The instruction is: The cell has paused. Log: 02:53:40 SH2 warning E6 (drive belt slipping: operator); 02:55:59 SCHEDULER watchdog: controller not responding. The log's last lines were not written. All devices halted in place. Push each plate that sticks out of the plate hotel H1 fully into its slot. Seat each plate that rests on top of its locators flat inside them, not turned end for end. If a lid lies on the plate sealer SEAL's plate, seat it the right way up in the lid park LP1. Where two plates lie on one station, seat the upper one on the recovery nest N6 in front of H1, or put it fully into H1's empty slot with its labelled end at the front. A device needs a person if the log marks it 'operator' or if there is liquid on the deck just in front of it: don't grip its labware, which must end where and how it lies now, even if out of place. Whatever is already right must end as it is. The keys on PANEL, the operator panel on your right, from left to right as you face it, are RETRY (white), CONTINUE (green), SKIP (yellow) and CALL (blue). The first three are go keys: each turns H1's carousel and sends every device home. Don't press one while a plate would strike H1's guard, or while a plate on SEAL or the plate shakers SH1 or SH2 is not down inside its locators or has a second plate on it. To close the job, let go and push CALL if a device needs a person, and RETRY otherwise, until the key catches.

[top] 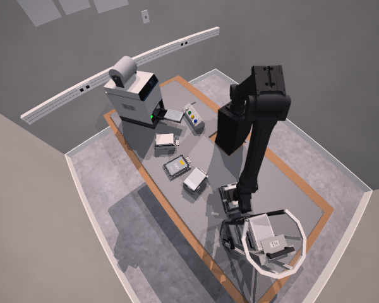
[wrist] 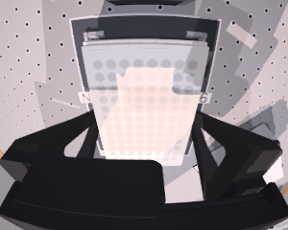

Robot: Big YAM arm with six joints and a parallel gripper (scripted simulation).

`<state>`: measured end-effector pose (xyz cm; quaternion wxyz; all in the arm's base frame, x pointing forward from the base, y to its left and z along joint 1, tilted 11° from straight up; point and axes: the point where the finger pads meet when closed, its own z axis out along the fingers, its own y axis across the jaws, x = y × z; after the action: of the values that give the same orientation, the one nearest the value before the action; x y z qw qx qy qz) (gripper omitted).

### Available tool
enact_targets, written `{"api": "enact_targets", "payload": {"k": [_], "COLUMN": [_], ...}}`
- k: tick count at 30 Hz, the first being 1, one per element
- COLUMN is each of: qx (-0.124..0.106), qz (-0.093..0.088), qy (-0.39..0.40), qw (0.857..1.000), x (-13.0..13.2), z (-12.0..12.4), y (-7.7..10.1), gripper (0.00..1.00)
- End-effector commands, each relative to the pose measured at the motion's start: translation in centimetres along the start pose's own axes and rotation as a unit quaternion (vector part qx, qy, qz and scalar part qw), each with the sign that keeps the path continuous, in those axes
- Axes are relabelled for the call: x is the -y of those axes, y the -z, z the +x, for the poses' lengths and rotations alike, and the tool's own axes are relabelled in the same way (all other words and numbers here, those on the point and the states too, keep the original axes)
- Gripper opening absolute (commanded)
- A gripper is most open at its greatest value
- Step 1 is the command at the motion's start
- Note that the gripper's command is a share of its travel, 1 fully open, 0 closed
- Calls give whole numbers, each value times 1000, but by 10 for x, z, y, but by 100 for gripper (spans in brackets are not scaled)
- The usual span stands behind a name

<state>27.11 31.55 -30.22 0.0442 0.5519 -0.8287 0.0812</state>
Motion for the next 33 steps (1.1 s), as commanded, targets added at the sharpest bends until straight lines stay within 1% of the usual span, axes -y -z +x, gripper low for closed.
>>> {"api": "enact_targets", "payload": {"k": [1,5,10,11,17,33], "qx": [9,12,11,9,6,10], "qz": [3,4,4,3,2,4], "qy": [-3,-3,-3,-3,-2,-3], "qw": [1000,1000,1000,1000,1000,1000], "x": [8,9,8,8,7,8], "z": [-11,-13,-12,-10,-7,-12], "y": [-5,-4,-6,-4,-8,-9], "gripper": [84,84,84,84,84,84]}}
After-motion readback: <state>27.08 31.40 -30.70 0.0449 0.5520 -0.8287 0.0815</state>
